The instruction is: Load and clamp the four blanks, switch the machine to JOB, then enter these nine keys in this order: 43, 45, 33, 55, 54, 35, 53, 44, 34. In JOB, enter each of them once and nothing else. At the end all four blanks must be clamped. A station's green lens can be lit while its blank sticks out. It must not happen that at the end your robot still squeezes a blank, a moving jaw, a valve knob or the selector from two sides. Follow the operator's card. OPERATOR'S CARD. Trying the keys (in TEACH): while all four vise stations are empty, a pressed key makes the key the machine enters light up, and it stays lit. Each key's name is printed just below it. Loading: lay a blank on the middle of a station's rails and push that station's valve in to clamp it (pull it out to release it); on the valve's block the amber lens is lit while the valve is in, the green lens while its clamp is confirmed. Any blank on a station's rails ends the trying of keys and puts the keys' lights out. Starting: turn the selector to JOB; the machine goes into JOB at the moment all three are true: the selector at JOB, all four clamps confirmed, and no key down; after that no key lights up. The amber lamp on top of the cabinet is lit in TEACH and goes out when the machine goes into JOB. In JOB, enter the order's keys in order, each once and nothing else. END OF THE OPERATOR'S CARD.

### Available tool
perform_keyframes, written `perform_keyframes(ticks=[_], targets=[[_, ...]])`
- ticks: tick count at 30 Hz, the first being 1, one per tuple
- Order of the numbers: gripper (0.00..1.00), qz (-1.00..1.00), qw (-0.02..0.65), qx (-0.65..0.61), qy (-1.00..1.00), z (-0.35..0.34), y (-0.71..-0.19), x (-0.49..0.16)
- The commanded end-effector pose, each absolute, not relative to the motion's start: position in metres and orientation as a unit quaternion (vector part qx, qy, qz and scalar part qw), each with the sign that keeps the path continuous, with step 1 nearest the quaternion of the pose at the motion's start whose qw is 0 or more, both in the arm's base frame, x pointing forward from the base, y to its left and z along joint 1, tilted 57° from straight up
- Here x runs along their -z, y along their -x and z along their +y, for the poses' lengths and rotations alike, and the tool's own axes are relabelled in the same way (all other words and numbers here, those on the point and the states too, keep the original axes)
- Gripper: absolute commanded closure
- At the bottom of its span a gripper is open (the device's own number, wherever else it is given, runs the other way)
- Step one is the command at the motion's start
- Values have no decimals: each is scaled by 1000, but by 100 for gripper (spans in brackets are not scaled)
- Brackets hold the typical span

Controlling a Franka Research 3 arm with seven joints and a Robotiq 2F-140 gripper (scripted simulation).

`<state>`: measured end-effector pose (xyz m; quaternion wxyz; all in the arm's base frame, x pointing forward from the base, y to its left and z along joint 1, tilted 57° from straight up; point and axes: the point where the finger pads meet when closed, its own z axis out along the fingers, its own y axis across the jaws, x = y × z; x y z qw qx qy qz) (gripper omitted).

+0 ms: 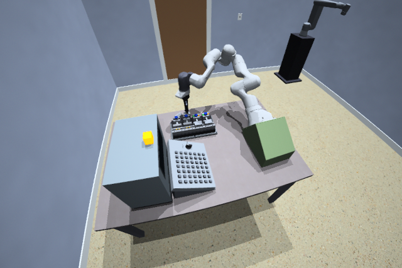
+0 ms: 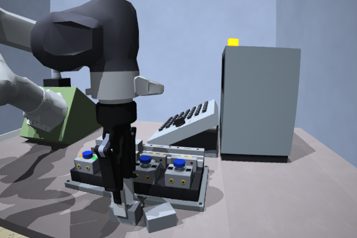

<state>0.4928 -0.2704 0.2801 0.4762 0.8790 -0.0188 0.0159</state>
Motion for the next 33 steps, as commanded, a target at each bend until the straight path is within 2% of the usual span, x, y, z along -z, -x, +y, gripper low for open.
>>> perform_keyframes(ticks=[1, 14, 33], targets=[[100, -20, 477, -16, -878, -272, -492, -279], [100, -20, 477, -16, -878, -260, -492, -287], [100, -20, 477, -16, -878, -172, -491, -344]])
